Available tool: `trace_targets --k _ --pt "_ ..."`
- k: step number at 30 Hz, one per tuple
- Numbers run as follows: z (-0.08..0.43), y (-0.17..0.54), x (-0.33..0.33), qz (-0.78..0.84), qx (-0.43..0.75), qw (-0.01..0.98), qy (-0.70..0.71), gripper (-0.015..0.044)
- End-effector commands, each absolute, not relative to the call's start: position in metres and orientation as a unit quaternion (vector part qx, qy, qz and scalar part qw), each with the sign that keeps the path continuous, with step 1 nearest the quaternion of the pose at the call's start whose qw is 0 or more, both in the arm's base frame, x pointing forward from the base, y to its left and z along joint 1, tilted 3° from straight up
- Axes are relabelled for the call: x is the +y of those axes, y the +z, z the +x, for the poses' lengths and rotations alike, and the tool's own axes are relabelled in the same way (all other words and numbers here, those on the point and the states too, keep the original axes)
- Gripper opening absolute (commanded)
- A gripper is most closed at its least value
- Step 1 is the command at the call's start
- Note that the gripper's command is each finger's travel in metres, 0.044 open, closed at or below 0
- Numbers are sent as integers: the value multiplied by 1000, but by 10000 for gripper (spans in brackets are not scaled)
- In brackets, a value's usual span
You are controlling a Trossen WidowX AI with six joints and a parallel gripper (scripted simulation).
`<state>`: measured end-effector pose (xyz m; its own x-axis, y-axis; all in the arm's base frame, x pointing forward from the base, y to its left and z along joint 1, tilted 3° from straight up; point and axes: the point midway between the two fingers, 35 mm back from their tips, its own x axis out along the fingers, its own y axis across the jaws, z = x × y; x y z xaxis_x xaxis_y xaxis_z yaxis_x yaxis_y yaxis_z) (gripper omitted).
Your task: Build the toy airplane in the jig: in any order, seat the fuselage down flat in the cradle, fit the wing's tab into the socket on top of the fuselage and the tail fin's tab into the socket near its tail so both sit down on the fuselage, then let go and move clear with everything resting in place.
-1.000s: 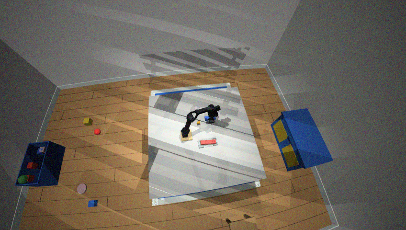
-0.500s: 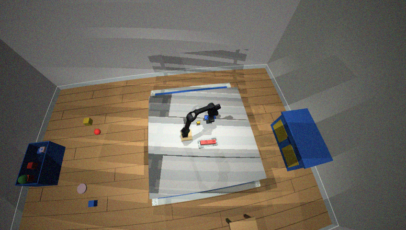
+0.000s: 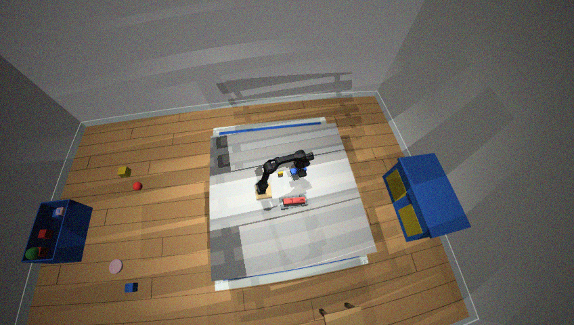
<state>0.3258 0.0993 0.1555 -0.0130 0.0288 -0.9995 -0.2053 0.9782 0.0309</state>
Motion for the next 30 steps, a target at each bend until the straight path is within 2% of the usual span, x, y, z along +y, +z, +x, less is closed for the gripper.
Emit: trace_targets --k 1,30 --pt "326 153 83 -91 702 698 109 0" --pt "313 137 -10 -266 654 651 278 0"
